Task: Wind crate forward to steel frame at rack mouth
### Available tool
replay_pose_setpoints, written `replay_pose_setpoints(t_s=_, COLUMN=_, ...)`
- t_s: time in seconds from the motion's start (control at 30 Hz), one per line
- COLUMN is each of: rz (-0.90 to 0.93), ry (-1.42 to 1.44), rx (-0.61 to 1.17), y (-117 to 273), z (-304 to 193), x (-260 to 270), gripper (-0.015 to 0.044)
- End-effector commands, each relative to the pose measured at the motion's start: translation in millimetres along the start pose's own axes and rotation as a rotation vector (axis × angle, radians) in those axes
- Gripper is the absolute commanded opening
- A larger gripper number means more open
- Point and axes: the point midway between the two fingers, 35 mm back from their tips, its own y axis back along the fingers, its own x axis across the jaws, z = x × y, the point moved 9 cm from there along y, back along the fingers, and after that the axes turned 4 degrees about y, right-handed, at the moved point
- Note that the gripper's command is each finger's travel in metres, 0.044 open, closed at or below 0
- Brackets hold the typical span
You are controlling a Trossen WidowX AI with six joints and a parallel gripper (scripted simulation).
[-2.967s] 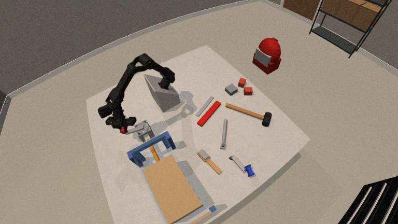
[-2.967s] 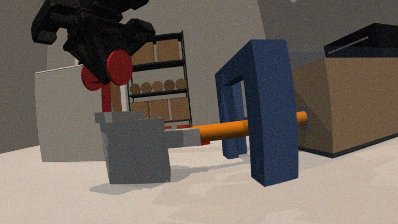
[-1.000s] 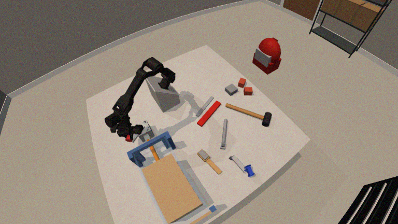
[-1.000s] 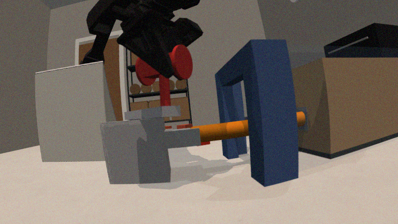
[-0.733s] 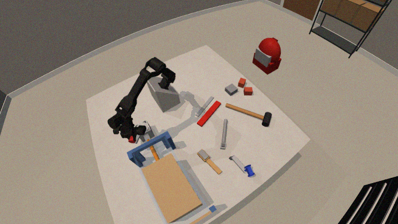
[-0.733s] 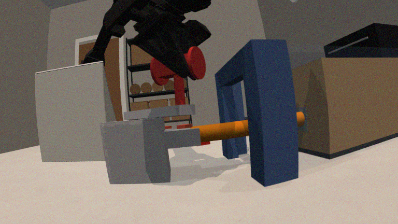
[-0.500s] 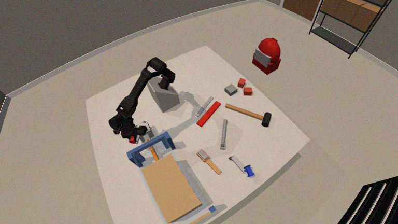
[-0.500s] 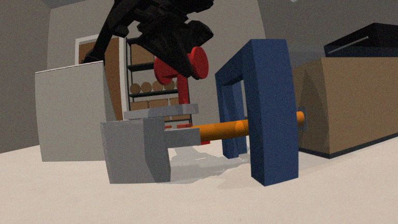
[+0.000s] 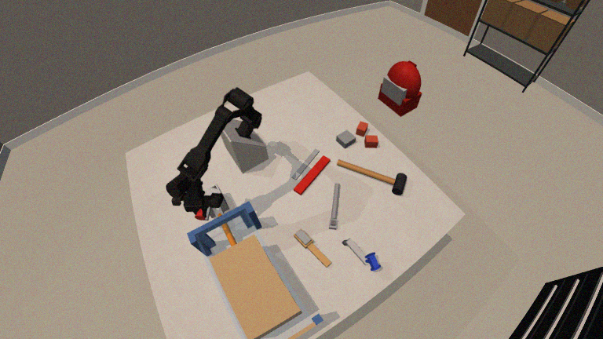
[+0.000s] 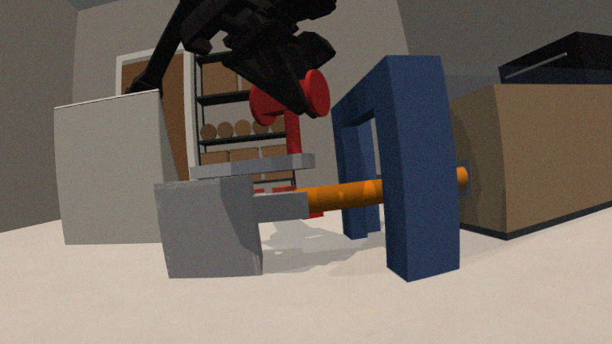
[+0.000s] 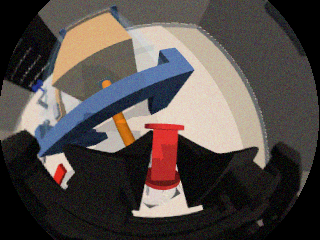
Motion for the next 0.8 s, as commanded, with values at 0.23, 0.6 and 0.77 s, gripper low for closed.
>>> replay_pose_setpoints(t_s=0.23, rz=0.054, ry=0.000, rx=0.023, y=0.9, z=-6.3, x=30.9, gripper=0.0000)
replay_pose_setpoints(t_s=0.6, rz=0.055, ry=0.000, rx=0.024, y=4.4, z=-11.5, x=45.3, gripper=0.0000)
replay_pose_setpoints(t_s=0.77, rz=0.055, ry=0.000, rx=0.025, y=6.4, z=-14.8, x=51.8, gripper=0.0000)
